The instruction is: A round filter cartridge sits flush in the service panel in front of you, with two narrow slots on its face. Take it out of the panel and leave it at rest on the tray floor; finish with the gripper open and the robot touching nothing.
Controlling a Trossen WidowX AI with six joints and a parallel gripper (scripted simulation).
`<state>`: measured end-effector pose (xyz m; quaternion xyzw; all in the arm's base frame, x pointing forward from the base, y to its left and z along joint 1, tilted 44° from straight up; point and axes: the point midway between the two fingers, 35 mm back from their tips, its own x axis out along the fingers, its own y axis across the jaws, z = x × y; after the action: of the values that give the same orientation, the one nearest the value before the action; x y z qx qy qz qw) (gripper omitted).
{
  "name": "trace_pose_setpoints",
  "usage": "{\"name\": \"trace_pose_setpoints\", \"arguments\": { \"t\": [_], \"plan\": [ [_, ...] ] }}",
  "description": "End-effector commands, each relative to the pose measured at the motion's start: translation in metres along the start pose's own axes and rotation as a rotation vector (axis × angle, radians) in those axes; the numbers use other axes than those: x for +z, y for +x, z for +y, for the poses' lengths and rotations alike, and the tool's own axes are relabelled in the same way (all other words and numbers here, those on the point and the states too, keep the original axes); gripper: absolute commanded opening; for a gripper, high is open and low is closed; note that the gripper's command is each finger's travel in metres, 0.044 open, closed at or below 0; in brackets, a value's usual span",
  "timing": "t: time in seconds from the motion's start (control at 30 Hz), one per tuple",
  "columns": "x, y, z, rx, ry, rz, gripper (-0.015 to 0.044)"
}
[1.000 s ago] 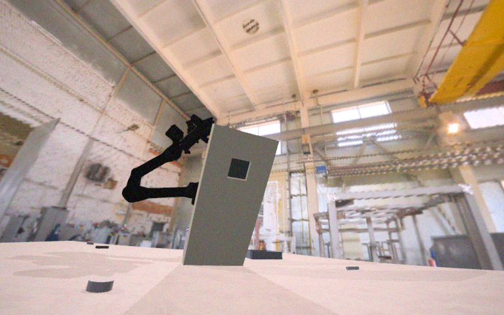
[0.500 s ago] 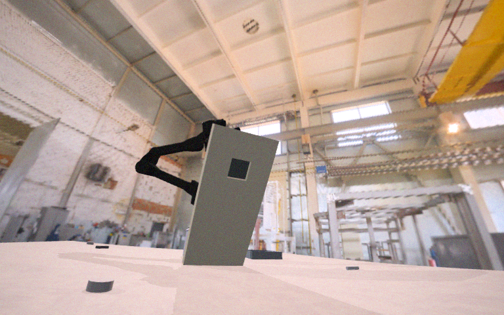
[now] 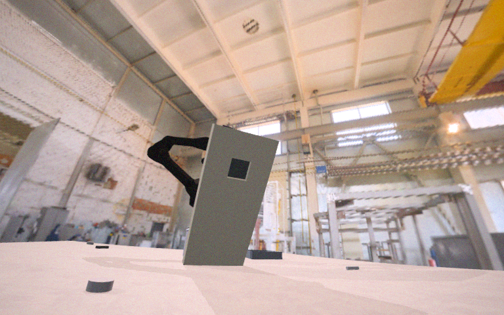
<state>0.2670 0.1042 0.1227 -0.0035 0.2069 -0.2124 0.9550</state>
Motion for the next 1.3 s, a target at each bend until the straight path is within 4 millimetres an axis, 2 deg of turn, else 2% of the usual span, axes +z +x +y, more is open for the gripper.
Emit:
{"name": "trace_pose_setpoints", "arguments": {
  "t": [0.0, 1.27],
  "plan": [
    [0.000, 0.002, -0.002, -0.016, 0.006, -0.004, 0.0114],
    [0.001, 0.058, -0.003, -0.016, 0.007, -0.008, 0.0114]
  ]
}}
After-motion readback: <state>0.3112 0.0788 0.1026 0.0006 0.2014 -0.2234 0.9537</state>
